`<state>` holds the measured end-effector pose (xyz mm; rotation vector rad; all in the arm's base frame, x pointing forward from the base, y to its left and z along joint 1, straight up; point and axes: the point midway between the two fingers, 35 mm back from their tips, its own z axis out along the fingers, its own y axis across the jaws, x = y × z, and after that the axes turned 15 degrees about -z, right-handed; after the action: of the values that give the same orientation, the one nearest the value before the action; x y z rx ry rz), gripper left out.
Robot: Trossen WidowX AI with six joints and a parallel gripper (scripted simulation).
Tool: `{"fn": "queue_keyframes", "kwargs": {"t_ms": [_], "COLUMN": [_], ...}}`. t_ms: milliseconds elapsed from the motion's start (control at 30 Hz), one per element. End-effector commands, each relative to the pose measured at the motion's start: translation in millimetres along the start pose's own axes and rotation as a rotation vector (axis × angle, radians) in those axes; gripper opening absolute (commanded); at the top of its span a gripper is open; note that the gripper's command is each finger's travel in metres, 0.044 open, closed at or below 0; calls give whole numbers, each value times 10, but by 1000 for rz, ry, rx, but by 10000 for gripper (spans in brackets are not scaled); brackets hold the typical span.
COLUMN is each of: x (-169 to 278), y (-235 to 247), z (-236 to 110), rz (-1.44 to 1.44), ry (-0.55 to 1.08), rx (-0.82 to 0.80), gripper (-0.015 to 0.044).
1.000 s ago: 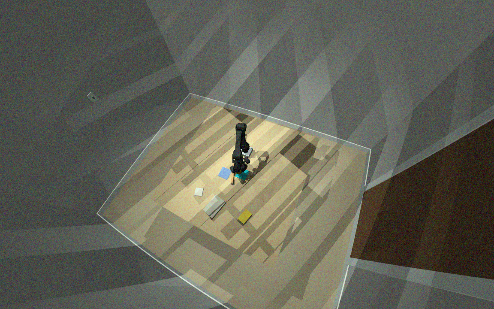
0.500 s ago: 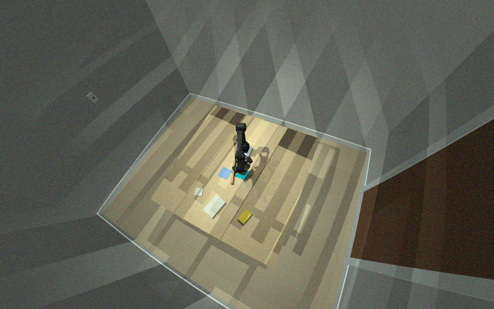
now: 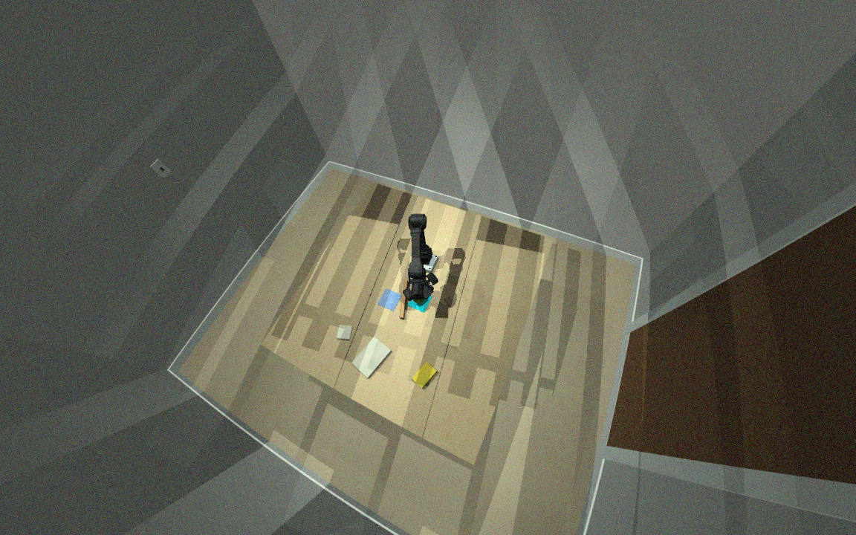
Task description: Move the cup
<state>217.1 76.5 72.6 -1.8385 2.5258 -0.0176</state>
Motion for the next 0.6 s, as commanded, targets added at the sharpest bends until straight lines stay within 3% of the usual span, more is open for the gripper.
{"fn": "queue_keyframes", "kwargs": {"t_ms": [0, 567], "x": [-10, -20], "y": [5, 15], "z": [57, 290], "rz": [6, 6], "ry": [-5, -5], "rx": [-2, -3], "gripper": [0, 0]}}
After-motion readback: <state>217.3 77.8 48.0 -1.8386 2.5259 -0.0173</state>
